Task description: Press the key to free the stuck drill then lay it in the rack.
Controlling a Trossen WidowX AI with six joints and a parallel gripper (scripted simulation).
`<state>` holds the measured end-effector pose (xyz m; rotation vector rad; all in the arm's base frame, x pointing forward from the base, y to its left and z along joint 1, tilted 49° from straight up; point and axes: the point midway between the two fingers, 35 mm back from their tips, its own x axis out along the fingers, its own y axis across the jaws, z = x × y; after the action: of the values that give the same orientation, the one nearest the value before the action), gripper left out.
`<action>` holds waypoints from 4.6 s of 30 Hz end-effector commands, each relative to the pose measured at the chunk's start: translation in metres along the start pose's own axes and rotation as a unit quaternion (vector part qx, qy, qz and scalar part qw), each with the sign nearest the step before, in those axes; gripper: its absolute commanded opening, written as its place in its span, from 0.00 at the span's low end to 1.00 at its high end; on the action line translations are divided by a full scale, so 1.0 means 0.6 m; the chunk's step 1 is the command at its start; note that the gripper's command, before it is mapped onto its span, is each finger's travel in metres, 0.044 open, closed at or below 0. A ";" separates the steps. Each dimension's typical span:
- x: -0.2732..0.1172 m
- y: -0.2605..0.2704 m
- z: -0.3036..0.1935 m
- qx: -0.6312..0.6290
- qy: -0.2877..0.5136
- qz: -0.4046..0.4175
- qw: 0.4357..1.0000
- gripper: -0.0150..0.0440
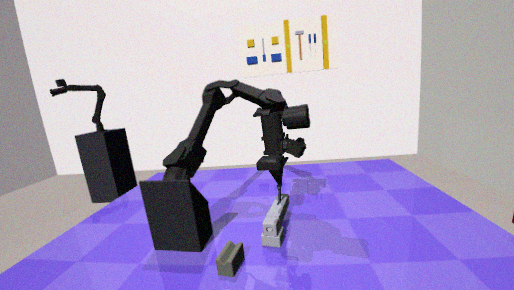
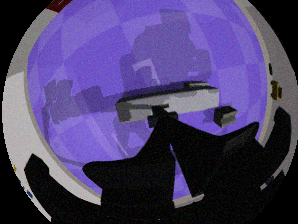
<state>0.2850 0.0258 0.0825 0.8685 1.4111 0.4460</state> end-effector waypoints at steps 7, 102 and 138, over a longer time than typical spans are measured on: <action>0.030 0.006 -0.013 -0.003 0.022 0.003 1.000 0.25; 0.141 -0.254 -0.009 -0.709 0.016 0.015 0.705 1.00; 0.176 -0.243 -0.010 -0.712 0.015 0.015 0.702 0.29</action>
<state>0.2627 0.0129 -0.0959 -0.4193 0.6665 1.3171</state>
